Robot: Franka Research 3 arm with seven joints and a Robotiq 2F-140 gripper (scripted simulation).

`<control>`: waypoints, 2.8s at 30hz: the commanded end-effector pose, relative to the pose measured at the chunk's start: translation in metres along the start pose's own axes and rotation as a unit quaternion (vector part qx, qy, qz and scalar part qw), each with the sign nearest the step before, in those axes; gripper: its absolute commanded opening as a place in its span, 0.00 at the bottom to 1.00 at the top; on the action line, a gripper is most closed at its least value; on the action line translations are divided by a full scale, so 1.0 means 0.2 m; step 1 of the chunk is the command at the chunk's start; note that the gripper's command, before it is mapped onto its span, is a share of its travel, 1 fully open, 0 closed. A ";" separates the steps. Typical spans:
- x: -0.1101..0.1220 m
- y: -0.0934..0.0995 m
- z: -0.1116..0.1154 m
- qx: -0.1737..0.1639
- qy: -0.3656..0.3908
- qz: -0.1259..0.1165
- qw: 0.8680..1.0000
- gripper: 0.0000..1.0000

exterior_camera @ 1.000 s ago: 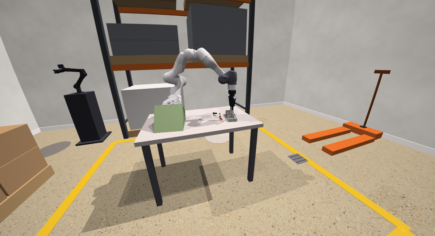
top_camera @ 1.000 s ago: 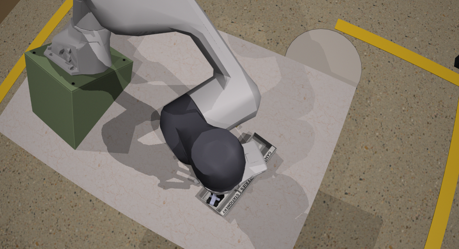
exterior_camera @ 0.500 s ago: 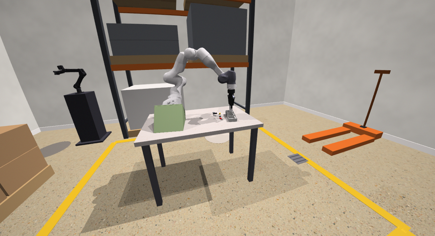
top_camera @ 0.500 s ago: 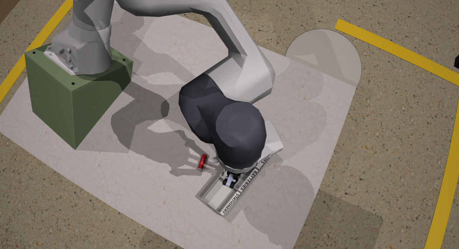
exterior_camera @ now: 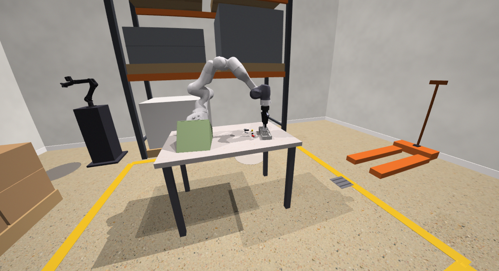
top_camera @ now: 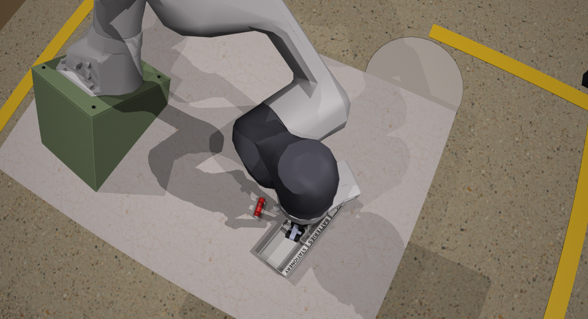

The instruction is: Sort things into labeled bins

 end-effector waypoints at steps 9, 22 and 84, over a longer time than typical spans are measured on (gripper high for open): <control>0.01 -0.14 -0.01 0.005 -0.005 0.003 1.000 0.05; 0.01 -0.15 -0.01 0.005 -0.005 0.003 1.000 0.05; 0.01 -0.05 -0.01 0.005 -0.005 0.003 1.000 0.05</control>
Point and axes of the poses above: the point where the finger pads meet when closed, its own y axis back along the fingers, its own x axis across the jaws, z = x × y, the point moved 6 cm from there along y, back along the fingers, and after that the axes turned 2 degrees about -y, right-handed, at the moved point
